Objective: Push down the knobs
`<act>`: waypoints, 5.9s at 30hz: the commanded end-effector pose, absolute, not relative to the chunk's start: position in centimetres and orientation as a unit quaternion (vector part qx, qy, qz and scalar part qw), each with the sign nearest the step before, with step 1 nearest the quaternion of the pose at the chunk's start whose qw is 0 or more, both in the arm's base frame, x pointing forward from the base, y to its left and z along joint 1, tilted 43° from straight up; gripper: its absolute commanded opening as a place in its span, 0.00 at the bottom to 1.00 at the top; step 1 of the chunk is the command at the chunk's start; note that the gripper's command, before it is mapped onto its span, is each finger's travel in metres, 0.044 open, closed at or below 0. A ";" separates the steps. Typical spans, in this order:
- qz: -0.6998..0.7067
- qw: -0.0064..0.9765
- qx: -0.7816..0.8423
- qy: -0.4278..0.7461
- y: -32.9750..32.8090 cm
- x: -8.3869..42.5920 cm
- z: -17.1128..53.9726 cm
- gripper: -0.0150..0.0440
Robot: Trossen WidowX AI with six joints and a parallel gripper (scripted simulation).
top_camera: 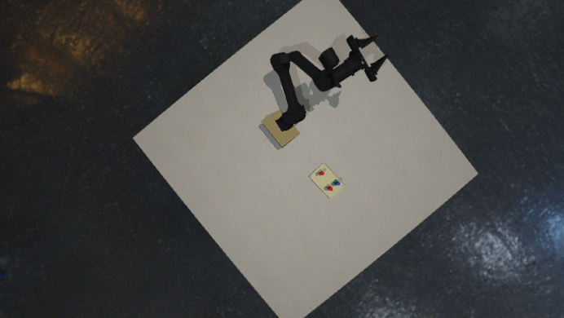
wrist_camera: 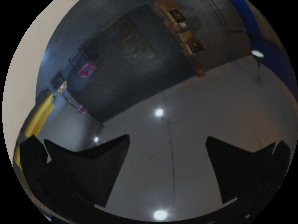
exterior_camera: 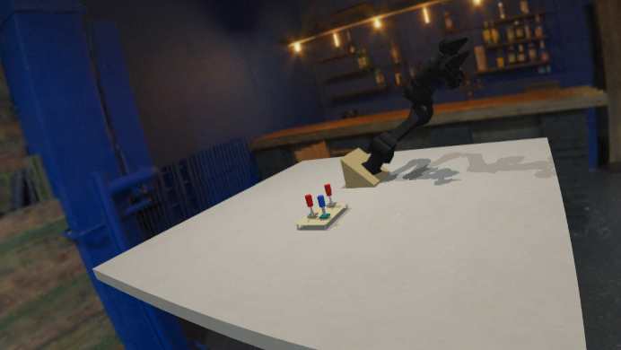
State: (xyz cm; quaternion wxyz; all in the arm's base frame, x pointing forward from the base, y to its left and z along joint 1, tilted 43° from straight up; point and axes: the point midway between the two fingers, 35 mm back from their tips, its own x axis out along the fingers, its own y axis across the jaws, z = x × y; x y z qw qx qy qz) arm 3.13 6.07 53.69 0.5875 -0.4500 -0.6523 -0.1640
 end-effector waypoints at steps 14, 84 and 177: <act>-0.080 0.698 -0.463 -0.540 6.1 13.0 53.1 0.31; 0.264 0.870 -0.074 0.409 -2.1 38.8 16.9 0.25; 0.246 0.623 0.256 0.697 -0.6 31.5 5.8 0.25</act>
